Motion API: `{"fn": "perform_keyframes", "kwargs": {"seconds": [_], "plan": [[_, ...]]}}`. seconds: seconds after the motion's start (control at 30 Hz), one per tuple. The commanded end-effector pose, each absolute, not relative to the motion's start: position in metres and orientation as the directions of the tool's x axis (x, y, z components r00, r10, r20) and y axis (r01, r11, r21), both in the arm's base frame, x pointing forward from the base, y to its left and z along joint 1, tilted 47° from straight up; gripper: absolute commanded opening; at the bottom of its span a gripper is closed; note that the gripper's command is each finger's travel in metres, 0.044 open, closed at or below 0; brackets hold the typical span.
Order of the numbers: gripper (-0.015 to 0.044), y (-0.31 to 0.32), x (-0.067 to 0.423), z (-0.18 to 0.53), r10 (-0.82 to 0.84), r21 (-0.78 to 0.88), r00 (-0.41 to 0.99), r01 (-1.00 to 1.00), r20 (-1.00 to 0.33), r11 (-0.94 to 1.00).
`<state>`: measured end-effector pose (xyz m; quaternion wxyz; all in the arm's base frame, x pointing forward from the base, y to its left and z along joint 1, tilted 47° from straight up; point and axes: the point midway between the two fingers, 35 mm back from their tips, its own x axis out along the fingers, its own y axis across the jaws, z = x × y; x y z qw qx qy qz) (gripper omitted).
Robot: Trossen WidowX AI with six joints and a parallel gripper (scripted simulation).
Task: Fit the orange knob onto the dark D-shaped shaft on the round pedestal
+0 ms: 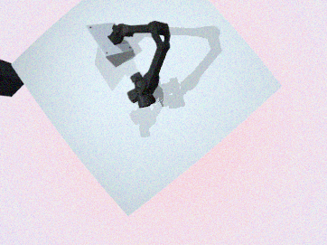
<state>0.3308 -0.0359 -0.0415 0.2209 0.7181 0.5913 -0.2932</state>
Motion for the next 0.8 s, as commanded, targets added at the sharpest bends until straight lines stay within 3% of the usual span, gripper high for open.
{"fn": "perform_keyframes", "kwargs": {"seconds": [0.0, 0.47, 0.77], "plan": [[0.0, -0.0347, 0.3313, -0.042, 0.719, -0.031, 0.131, 0.978, -0.682, -0.208], [0.0, -0.0383, 0.3327, -0.0378, 0.719, -0.038, 0.131, 0.976, -0.683, -0.213], [0.0, -0.0392, 0.3344, -0.0396, 0.719, -0.182, 0.131, 0.922, -0.683, -0.341]]}}
